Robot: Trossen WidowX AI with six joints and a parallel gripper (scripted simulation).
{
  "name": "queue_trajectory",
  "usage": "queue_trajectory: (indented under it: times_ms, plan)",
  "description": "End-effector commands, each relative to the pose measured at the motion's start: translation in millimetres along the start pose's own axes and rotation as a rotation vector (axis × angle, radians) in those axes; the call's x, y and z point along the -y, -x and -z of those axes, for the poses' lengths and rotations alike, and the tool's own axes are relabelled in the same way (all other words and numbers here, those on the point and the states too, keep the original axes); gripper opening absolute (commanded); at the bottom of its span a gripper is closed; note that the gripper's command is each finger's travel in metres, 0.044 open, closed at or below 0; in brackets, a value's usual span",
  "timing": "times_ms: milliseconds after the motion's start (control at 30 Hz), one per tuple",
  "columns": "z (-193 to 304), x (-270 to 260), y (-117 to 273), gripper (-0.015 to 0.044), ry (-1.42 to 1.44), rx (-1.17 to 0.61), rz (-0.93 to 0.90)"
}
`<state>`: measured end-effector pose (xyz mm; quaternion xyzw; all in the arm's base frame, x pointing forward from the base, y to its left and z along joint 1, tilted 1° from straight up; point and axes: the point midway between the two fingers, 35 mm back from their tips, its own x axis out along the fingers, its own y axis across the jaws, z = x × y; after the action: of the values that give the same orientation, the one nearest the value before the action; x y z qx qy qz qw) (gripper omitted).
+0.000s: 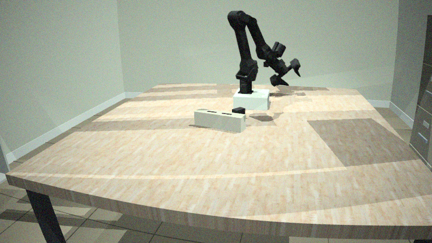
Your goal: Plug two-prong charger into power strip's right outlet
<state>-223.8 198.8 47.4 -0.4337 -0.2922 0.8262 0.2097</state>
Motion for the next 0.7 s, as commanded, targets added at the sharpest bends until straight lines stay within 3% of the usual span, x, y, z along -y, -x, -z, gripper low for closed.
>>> queue_trajectory:
  times_ms: [0,667]
  plan:
    - [0.5,0.3,-0.1,0.0426,-0.002,-0.002,0.000]
    - [60.9,30.8,-2.2,0.0440,-0.292,-0.196,0.036]
